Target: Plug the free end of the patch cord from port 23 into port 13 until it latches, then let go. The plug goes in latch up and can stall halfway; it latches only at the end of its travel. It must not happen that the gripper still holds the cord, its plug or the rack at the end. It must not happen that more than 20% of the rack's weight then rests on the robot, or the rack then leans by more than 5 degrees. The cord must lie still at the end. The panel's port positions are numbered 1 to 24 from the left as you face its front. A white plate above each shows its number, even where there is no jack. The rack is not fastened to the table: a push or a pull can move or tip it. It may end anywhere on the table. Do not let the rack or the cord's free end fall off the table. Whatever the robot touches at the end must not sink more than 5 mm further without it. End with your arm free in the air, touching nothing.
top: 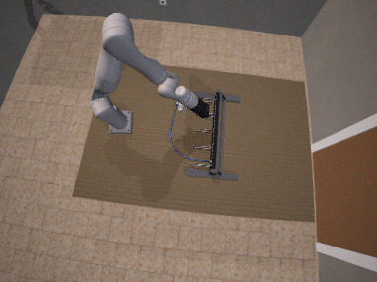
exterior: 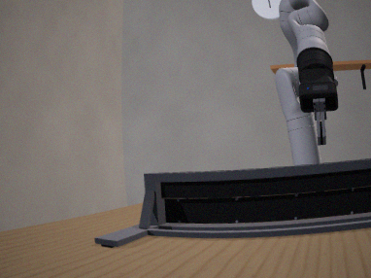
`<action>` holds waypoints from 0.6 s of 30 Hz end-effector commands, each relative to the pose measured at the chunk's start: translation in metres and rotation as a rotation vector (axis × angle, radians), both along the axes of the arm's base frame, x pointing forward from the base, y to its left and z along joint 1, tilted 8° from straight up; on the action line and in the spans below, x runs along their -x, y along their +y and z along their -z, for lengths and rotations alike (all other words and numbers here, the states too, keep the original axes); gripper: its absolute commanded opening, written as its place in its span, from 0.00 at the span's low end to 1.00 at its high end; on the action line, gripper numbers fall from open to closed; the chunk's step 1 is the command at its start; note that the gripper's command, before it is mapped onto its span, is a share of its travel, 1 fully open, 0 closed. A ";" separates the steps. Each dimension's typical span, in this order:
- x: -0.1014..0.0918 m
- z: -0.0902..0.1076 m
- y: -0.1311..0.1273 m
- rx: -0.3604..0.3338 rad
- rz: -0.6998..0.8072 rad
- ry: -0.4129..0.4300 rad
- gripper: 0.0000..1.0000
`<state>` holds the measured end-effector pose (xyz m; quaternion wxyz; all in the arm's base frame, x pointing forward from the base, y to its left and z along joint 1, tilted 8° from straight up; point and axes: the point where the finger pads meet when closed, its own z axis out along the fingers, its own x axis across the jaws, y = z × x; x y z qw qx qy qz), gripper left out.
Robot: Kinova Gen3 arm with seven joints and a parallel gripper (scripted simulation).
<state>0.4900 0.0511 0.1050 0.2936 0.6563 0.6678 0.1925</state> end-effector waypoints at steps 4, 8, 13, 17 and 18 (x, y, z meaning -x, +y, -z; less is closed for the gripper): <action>0.007 -0.013 0.007 -0.004 -0.010 -0.008 0.00; 0.014 -0.021 0.008 -0.004 -0.010 -0.008 0.00; 0.019 -0.026 0.009 -0.004 -0.010 -0.008 0.00; 0.025 -0.034 0.010 -0.004 -0.010 -0.008 0.00; 0.027 -0.036 0.010 -0.004 -0.010 -0.008 0.00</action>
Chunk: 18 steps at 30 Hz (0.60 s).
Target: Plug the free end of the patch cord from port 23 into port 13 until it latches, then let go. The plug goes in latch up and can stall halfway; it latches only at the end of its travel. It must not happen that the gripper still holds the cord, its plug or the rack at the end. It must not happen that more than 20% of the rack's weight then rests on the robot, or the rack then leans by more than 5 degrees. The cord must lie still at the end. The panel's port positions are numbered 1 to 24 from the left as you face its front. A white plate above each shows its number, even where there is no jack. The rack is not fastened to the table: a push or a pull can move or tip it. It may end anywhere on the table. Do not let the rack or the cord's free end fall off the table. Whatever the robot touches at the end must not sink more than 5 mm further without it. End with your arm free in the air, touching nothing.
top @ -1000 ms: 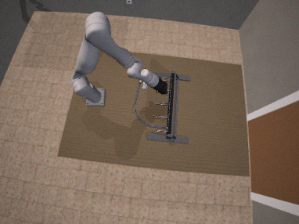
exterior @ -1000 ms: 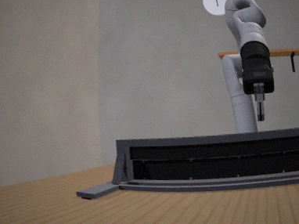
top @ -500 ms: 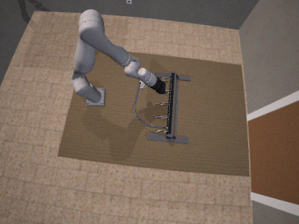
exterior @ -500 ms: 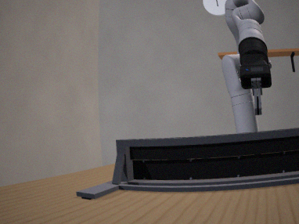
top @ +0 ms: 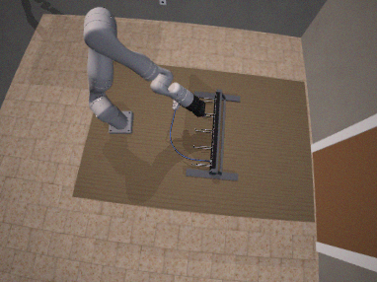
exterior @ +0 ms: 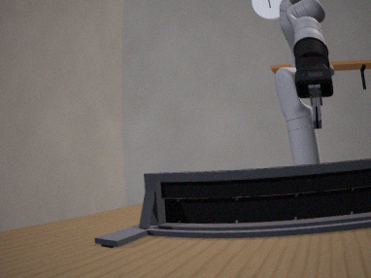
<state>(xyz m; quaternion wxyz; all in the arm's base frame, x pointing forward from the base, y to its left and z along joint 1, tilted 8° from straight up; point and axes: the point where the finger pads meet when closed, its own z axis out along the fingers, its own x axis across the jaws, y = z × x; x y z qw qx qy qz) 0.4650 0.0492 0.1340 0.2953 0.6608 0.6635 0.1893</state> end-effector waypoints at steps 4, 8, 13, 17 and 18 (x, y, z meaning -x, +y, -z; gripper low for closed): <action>0.008 -0.013 0.013 -0.006 -0.024 -0.009 0.00; 0.014 -0.020 0.014 -0.006 -0.024 -0.009 0.00; 0.017 -0.024 0.015 -0.006 -0.024 -0.009 0.00; 0.022 -0.029 0.016 -0.006 -0.024 -0.009 0.00; 0.023 -0.030 0.016 -0.006 -0.024 -0.009 0.00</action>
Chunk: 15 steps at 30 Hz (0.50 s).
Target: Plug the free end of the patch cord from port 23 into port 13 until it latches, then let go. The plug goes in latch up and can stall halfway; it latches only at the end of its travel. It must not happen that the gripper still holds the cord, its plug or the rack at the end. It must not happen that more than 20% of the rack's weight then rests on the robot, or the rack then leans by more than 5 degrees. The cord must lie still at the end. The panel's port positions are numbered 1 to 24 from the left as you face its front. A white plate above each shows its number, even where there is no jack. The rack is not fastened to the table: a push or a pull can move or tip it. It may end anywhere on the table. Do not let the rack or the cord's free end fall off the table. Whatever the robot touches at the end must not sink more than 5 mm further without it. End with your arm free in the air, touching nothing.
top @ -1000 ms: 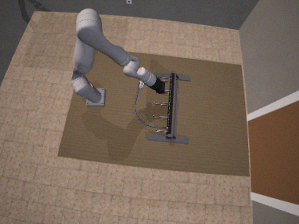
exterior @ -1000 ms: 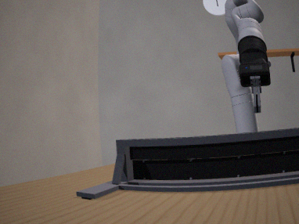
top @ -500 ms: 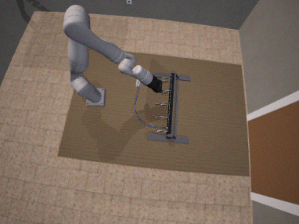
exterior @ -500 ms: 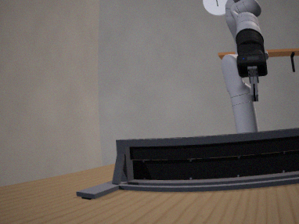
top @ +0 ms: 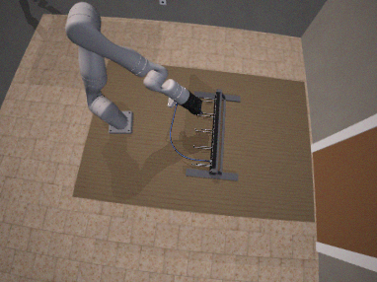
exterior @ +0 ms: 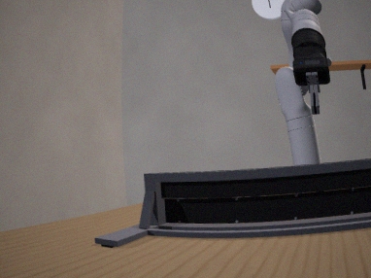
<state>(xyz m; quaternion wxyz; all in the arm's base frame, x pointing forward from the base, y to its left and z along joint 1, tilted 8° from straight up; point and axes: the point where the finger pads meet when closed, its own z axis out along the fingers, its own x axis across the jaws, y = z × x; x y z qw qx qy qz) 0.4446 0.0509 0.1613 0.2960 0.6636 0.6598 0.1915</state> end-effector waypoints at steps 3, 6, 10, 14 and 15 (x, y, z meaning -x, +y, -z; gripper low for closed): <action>0.006 -0.007 0.015 -0.001 -0.032 -0.004 0.00; 0.009 -0.010 0.015 -0.001 -0.032 -0.004 0.00; 0.011 -0.013 0.016 -0.001 -0.032 -0.004 0.00; 0.014 -0.017 0.016 -0.001 -0.032 -0.004 0.00; 0.015 -0.018 0.017 -0.001 -0.032 -0.004 0.00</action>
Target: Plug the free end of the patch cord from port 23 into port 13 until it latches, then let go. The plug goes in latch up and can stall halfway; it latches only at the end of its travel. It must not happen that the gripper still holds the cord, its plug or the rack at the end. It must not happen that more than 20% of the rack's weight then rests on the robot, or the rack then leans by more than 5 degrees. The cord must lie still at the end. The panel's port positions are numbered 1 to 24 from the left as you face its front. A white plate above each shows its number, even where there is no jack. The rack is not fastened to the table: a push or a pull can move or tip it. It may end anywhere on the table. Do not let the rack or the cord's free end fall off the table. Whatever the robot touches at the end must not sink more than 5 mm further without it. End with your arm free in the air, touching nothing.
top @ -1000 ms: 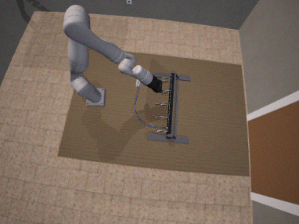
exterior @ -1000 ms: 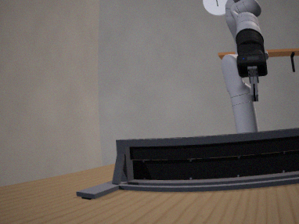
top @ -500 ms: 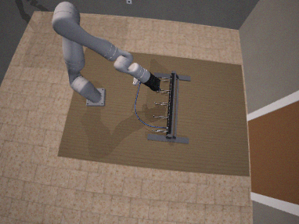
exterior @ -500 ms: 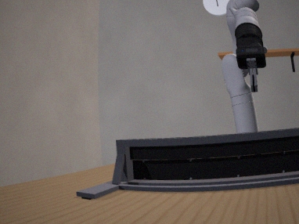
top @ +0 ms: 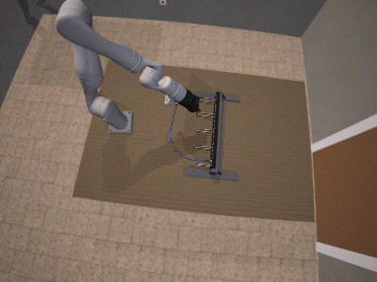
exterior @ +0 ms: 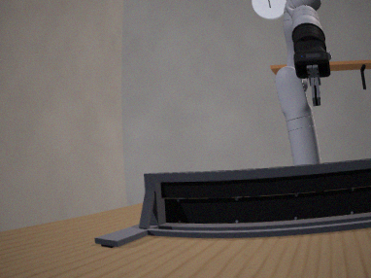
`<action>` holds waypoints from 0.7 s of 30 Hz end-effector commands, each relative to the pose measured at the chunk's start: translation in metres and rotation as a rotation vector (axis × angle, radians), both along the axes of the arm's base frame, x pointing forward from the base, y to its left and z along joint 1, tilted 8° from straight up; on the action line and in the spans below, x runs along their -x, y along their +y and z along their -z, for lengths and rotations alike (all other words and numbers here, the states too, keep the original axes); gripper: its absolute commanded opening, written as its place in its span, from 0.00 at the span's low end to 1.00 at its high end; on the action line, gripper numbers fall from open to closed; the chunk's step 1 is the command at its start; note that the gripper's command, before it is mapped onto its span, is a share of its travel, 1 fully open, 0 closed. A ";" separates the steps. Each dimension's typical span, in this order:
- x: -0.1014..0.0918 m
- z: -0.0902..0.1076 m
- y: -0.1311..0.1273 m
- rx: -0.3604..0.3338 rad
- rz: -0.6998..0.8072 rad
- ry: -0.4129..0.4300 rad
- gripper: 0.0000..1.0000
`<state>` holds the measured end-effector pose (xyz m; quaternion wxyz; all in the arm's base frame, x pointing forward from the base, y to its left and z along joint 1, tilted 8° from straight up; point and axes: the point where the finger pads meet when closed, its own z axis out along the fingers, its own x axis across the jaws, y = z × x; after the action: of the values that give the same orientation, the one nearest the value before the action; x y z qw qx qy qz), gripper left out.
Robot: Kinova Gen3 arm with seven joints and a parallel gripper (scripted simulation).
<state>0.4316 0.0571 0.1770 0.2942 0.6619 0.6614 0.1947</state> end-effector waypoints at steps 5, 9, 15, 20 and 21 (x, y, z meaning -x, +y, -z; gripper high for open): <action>0.006 -0.007 0.011 0.004 -0.025 -0.002 0.00; 0.010 -0.011 0.012 0.004 -0.025 -0.002 0.00; 0.012 -0.014 0.012 0.004 -0.025 -0.002 0.00; 0.016 -0.017 0.013 0.004 -0.025 -0.003 0.00; 0.016 -0.018 0.013 0.004 -0.025 -0.003 0.00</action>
<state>0.4167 0.0635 0.1938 0.2934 0.6593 0.6640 0.1962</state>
